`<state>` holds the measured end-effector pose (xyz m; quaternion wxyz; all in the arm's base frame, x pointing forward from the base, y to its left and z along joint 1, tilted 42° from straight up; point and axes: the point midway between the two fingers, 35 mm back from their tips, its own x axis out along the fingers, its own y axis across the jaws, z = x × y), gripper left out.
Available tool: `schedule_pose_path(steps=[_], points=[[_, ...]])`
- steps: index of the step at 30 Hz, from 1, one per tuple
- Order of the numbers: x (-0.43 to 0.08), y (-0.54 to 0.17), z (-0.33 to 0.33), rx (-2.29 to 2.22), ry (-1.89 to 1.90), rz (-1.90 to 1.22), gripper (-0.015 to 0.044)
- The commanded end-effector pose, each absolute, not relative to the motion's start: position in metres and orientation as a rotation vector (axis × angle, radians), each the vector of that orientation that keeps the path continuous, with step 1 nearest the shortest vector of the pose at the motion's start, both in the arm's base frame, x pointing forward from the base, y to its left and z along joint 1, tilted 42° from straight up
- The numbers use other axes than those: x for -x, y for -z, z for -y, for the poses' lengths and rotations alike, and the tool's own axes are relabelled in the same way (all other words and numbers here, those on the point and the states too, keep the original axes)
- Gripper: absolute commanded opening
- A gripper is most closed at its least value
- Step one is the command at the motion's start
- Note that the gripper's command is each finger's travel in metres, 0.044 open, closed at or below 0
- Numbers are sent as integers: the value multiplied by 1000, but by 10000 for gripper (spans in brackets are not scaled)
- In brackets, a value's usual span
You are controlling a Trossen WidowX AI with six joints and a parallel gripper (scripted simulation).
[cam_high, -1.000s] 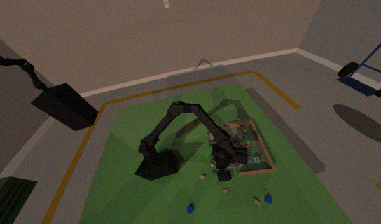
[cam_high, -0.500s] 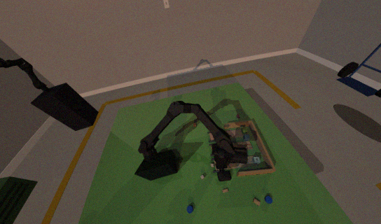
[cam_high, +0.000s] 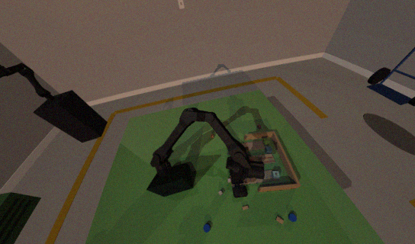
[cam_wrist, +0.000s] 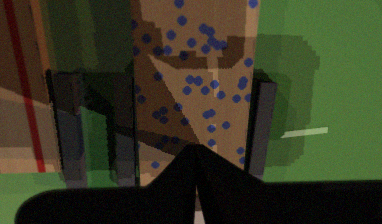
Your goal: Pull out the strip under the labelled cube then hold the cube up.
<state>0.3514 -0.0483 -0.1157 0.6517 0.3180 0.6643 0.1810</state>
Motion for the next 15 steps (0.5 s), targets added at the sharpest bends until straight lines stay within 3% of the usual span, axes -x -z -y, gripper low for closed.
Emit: schedule_pose_path(steps=[1,15], points=[[-342,117,45,-727,-414,-1520,0],[-321,116,41,-728,-414,-1521,0]])
